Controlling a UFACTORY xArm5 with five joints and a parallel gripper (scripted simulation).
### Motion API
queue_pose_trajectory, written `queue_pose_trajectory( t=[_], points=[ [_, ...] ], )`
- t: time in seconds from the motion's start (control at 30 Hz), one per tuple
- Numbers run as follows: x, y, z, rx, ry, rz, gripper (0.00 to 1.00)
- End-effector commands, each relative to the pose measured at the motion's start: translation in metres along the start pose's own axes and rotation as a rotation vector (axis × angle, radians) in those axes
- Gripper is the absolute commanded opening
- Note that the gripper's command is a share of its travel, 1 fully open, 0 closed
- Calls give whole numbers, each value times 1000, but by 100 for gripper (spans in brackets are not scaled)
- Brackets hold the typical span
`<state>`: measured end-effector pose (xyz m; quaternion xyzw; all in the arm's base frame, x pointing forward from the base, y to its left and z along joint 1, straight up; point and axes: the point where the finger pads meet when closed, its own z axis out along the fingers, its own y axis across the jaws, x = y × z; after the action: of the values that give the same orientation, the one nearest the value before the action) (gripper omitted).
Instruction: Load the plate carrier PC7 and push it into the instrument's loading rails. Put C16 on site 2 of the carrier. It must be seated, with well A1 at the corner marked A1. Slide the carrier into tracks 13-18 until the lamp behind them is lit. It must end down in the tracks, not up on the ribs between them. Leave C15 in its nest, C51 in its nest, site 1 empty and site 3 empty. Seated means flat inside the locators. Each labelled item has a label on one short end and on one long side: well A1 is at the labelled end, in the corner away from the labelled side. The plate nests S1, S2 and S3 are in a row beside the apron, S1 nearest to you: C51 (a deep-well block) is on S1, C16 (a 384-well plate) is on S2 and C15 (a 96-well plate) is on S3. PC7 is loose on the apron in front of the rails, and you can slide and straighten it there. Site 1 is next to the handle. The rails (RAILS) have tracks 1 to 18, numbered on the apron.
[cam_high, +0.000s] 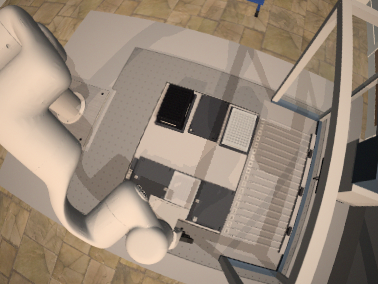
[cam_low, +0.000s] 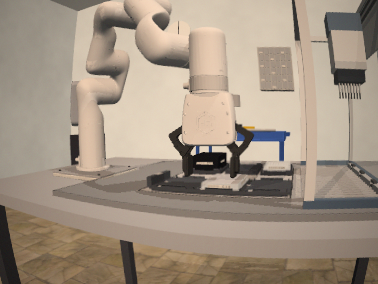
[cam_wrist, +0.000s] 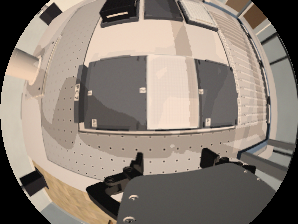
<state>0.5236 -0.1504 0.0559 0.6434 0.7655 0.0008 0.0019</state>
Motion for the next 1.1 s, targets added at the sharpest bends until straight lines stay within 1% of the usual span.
queue_pose_trajectory(
  t=[0.0, 1.07],
  points=[
    [-1, 1, -10, -5, -2, 0, 100],
    [0, 1, -57, -5, -2, 0, 100]
  ],
)
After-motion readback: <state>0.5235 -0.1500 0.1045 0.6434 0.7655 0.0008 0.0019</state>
